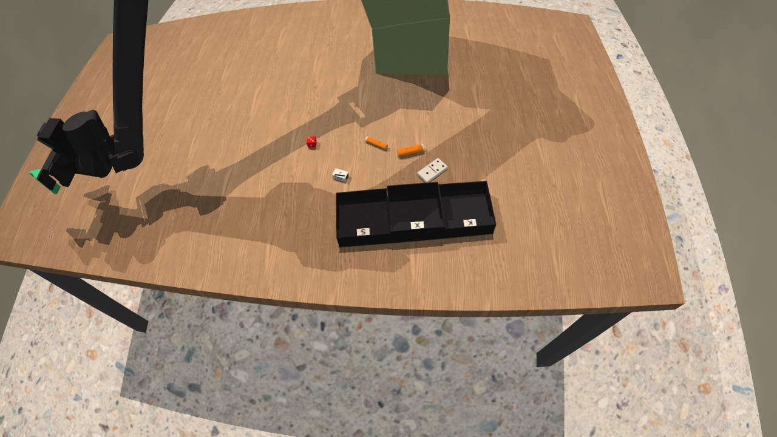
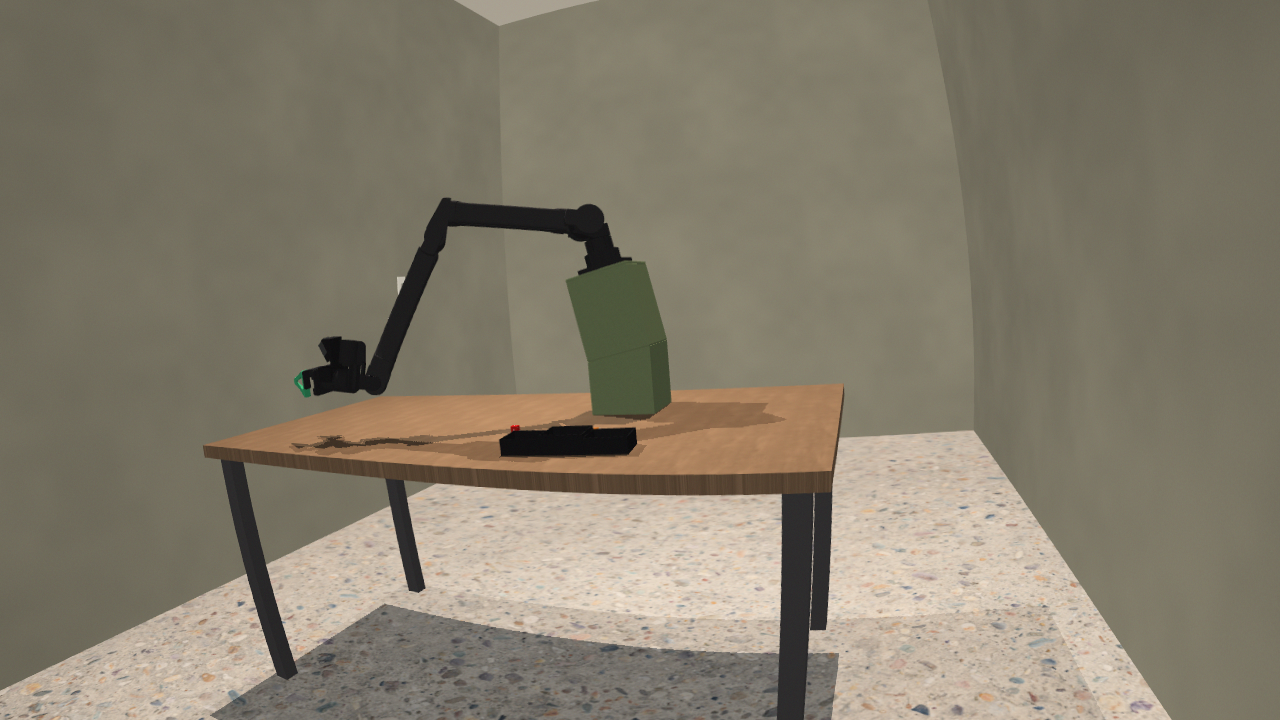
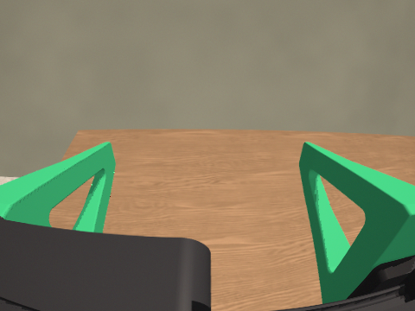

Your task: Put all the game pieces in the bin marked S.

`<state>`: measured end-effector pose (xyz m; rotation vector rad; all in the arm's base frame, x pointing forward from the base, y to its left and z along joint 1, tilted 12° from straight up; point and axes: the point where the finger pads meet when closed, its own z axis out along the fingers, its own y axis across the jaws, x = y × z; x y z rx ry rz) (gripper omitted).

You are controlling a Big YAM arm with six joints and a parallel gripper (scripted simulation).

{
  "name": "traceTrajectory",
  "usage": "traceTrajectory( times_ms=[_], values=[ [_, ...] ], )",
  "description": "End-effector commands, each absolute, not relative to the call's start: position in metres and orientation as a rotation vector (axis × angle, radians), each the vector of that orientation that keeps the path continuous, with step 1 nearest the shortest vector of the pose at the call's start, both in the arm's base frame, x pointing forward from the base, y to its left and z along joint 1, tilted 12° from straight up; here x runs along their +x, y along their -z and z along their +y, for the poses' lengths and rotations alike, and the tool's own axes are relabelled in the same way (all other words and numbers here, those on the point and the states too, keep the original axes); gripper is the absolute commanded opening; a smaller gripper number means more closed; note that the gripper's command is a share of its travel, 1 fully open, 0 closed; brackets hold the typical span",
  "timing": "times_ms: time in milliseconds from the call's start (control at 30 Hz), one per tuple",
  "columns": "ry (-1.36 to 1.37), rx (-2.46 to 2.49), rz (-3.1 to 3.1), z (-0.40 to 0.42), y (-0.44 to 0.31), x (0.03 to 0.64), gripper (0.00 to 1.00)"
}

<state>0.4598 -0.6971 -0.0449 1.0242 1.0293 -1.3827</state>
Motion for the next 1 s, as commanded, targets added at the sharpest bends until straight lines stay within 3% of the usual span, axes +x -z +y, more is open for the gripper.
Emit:
traceTrajectory(
  times_ms=[0, 533, 567, 967],
  values=[
    [1.380, 1.021, 1.015, -0.6983, 0.0356, 0.4622, 1.00],
    [1.380, 1.021, 1.015, -0.6983, 0.0356, 0.4622, 1.00],
    [1.383, 1.024, 1.029, -0.6971, 0.0446, 0.4598, 0.09],
    [1.383, 1.024, 1.029, -0.6971, 0.0446, 0.4598, 0.09]
  ],
)
